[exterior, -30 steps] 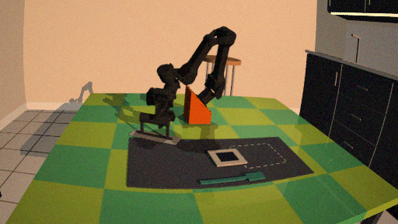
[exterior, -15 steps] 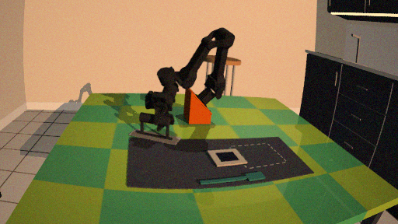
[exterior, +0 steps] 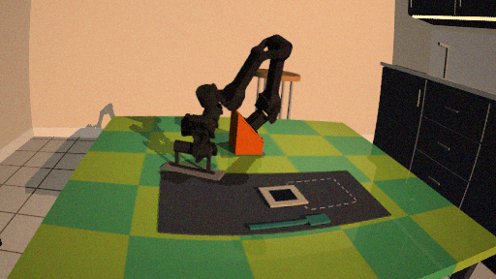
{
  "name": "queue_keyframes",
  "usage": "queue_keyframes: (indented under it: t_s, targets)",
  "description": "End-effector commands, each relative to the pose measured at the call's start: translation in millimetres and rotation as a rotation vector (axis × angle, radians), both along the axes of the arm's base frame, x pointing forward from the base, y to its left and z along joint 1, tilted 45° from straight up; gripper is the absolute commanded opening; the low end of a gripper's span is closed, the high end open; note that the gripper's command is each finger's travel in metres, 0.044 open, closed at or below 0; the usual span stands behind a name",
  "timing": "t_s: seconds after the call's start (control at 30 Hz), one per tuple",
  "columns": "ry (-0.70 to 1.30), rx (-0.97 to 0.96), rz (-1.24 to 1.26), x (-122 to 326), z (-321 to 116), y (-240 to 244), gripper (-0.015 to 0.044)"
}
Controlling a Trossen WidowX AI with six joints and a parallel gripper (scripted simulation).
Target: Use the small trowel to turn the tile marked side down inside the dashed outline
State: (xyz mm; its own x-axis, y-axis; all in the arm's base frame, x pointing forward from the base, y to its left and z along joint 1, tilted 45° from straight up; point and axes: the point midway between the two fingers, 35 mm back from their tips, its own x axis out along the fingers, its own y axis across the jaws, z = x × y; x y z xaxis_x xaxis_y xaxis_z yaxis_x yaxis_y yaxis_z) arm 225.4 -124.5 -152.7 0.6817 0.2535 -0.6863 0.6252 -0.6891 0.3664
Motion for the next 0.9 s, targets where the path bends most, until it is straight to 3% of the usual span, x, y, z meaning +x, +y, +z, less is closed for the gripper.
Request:
queue_keyframes:
  t_s: [0.0,0.2,0.87]
  targets:
    - [0.001,-0.003,-0.003,0.3,-0.2,-0.9,0.0055]
    - [0.001,-0.003,-0.003,0.4,0.1,-1.4,0.0]
    - [0.001,-0.002,0.0,2.6,43.4,-42.6,0.0]
